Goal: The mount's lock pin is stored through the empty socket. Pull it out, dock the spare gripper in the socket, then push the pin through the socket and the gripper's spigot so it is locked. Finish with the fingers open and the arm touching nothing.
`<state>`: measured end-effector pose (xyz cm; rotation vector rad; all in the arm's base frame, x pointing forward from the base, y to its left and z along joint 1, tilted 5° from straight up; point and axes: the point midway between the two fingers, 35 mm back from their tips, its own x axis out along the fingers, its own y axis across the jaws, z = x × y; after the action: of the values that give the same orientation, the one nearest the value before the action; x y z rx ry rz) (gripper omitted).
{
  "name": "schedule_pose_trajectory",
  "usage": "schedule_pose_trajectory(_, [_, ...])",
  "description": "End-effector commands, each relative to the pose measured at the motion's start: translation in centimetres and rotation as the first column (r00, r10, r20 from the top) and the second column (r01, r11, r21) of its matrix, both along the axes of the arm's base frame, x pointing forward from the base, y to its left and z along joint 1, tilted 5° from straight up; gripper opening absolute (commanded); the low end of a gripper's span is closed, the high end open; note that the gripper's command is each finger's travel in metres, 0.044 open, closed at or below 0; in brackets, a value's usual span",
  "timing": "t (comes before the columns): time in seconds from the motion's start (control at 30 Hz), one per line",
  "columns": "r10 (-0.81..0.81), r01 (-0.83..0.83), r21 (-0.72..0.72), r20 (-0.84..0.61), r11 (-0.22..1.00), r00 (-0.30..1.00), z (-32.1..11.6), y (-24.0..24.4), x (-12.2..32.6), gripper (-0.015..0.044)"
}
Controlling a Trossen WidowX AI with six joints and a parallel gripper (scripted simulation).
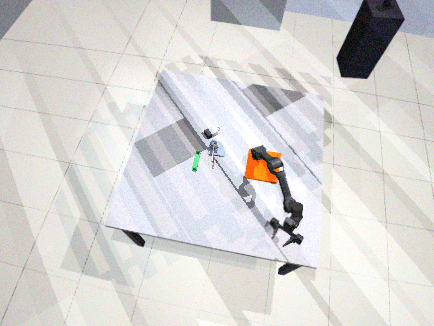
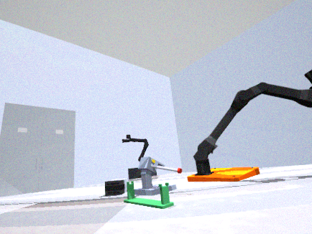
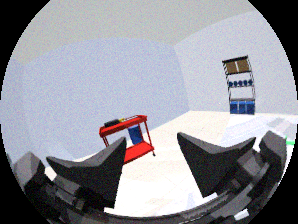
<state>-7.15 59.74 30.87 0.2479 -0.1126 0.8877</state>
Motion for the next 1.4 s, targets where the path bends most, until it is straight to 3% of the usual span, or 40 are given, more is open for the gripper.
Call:
schedule_pose_trajectory(0.0, [-0.052, 0.071, -0.159, 0.116, 0.985, 0.992, -0.2, 0.7, 6.2, 0.0300])
schedule_pose_trajectory(0.2, [-0.100, 0.206, -0.402, 0.268, 0.892, 0.958, -0.2, -0.4, 17.4, 0.0300])
schedule_pose_trajectory(0.4, [-0.081, 0.307, -0.629, 0.361, 0.715, 0.929, -1.3, -4.3, 27.6, 0.0300])
schedule_pose_trajectory(0.77, [0.021, 0.303, -0.915, 0.320, 0.266, 0.947, -4.8, -17.6, 41.4, 0.0300])
schedule_pose_trajectory(1.07, [0.053, 0.097, -0.994, 0.094, -0.059, 0.994, -7.7, -32.0, 45.8, 0.0300])
schedule_pose_trajectory(1.37, [0.015, -0.216, -0.950, -0.225, -0.225, 0.974, -9.6, -45.9, 43.2, 0.0300])
